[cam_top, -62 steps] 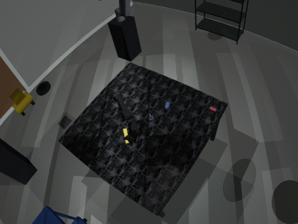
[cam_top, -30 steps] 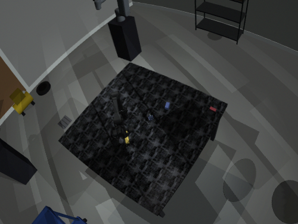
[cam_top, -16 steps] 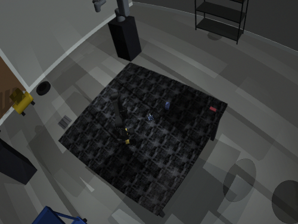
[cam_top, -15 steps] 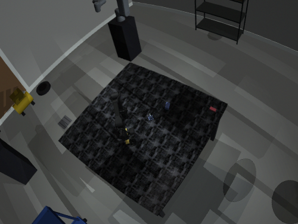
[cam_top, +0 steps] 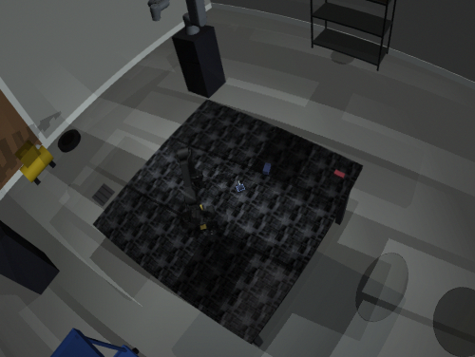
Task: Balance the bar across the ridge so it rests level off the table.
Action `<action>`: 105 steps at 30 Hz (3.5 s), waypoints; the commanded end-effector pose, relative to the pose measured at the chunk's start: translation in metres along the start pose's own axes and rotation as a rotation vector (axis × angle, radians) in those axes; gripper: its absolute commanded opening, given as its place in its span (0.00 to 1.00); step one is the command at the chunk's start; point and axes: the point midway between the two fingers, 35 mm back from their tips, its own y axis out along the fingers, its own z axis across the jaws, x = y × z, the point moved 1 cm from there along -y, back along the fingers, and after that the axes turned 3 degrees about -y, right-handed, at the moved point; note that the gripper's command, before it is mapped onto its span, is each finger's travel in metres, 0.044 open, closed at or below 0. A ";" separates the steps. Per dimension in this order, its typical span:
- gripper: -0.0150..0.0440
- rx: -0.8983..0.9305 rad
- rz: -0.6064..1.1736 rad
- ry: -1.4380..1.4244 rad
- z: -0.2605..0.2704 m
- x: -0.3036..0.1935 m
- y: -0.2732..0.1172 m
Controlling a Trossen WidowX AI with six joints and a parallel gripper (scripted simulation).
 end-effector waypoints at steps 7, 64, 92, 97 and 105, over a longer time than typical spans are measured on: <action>0.79 0.005 0.010 0.006 0.001 -0.003 0.009; 0.25 0.004 0.009 0.005 0.000 0.002 -0.077; 0.25 0.011 0.012 0.356 0.076 0.000 -0.096; 0.25 0.012 0.013 0.447 0.096 -0.003 -0.097; 0.25 0.014 0.016 0.594 0.126 -0.012 -0.098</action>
